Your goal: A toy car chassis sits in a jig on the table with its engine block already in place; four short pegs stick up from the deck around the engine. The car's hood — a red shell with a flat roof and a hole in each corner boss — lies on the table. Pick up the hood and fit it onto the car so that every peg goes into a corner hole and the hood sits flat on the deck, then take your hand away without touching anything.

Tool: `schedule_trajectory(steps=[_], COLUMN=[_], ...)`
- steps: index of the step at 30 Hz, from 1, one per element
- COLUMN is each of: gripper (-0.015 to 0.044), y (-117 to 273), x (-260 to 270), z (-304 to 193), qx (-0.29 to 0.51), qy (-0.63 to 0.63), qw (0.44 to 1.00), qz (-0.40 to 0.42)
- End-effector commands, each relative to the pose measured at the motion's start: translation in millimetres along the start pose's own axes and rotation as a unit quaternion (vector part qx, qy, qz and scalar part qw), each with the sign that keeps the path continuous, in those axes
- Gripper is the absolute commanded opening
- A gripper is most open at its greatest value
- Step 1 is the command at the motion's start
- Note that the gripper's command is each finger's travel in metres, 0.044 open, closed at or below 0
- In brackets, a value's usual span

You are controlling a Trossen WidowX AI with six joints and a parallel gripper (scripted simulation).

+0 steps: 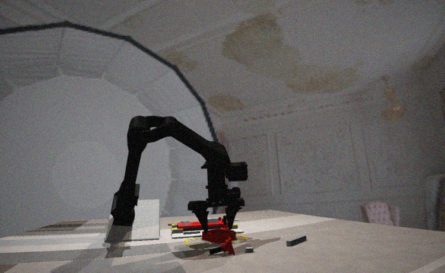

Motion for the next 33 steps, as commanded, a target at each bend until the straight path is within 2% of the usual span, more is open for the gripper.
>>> schedule_trajectory(steps=[1, 16, 20, 29, 33], gripper=[0.0440, 0.0440, 0.0335, 0.0275, 0.0170], y=[-3.2, -10.6, -7.8, -7.8, -6.1], x=[-0.3, -0.6, -0.2, -0.2, -0.2], z=[-0.2, -0.1, 0.1, 0.1, -0.1], qx=[-0.002, -0.002, 0.000, 0.000, 0.000], qy=[0.003, 0.003, 0.000, 0.000, 0.001], qw=[1.000, 1.000, 1.000, 1.000, 1.000], qz=[-0.001, -0.001, 0.000, 0.000, 0.000])
Point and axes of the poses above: the point midway between the two fingers, 35 mm back from their tips, its own y axis back along the fingers, its own x axis across the jaws, z = x × y, the point moved 2 cm from there along y, back along the fingers, and after that the axes turned 8 degrees about -y, right-handed, at the moved point
